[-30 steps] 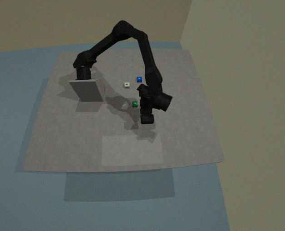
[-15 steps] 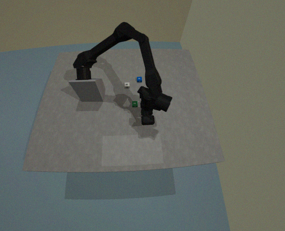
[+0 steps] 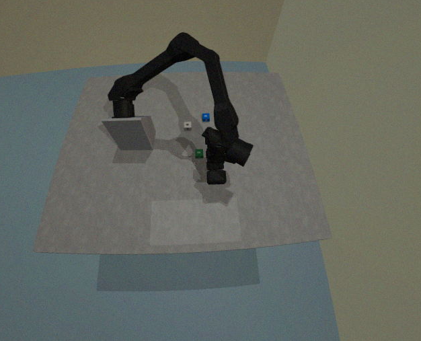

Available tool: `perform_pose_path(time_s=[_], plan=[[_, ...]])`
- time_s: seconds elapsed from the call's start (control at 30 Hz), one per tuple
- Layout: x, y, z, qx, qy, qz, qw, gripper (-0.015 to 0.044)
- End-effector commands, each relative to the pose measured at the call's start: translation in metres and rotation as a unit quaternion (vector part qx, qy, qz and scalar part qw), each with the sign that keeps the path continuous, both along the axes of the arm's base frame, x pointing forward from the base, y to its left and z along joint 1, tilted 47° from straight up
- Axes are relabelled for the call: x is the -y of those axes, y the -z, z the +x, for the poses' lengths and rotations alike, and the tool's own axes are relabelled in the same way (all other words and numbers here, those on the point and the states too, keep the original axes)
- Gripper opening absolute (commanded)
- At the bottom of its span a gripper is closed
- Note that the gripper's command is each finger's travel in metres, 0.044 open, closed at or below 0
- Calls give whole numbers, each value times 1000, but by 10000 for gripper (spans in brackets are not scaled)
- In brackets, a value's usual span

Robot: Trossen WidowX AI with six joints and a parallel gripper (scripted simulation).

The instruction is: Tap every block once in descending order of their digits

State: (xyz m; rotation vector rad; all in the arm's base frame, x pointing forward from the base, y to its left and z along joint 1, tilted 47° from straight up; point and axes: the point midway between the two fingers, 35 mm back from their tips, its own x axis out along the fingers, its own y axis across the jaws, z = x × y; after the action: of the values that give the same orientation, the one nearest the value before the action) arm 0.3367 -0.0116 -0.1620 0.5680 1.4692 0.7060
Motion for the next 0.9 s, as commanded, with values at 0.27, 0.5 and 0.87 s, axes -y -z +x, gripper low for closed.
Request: perform_pose_path(time_s=[0.27, 0.5, 0.87], plan=[[71, -66, 5, 7, 2, -7, 1000, 20], [71, -66, 5, 7, 2, -7, 1000, 20], [-28, -178, 5, 6, 5, -15, 1000, 20]])
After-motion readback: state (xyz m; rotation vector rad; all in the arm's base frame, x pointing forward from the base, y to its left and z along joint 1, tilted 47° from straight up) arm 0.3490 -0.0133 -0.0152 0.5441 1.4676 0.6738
